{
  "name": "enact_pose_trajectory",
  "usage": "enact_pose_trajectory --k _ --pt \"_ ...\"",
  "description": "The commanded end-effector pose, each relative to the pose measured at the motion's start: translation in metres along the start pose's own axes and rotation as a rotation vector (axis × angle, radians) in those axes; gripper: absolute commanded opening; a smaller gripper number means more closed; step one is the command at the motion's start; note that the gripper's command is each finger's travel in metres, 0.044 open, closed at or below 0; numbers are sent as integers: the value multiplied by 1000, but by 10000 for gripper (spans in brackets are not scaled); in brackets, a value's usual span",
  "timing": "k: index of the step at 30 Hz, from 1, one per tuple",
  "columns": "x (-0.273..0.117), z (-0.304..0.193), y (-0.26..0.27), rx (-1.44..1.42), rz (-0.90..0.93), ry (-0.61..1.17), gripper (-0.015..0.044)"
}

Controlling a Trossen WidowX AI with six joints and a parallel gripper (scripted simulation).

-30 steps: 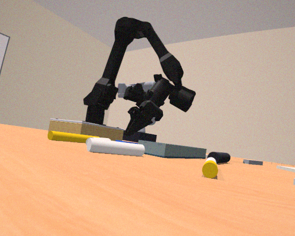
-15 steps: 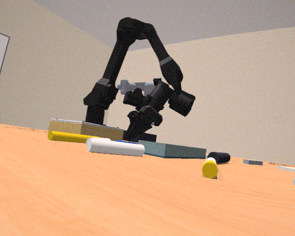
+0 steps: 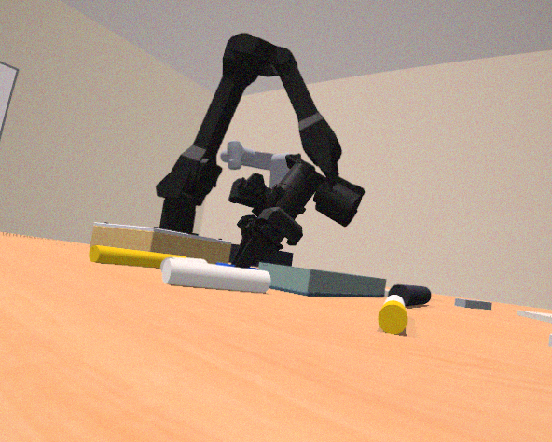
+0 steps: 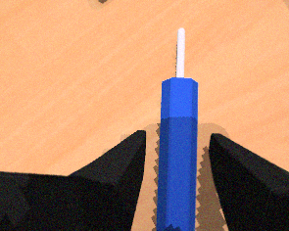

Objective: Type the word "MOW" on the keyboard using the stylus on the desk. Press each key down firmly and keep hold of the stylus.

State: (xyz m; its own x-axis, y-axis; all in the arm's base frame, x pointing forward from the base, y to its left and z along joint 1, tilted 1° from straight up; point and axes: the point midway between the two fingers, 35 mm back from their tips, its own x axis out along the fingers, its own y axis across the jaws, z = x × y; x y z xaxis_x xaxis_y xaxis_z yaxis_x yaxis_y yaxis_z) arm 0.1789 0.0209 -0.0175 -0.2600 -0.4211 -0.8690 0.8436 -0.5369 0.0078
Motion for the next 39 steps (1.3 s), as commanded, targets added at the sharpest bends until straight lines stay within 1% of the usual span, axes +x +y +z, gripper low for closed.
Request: enact_pose_trajectory --k 1,2,7,10,18,27,32,39 --pt "2 1 0 1 1 -5 150" --pt "2 1 0 1 1 -5 150" --pt "1 0 0 0 -1 -1 19" --pt "1 0 0 0 -1 -1 0" --pt "-2 1 0 0 -1 -1 0" --pt "-40 23 0 0 -1 -1 0" --pt "-39 23 0 -4 -5 2 0" --pt "-45 9 1 -136 -184 119 0"
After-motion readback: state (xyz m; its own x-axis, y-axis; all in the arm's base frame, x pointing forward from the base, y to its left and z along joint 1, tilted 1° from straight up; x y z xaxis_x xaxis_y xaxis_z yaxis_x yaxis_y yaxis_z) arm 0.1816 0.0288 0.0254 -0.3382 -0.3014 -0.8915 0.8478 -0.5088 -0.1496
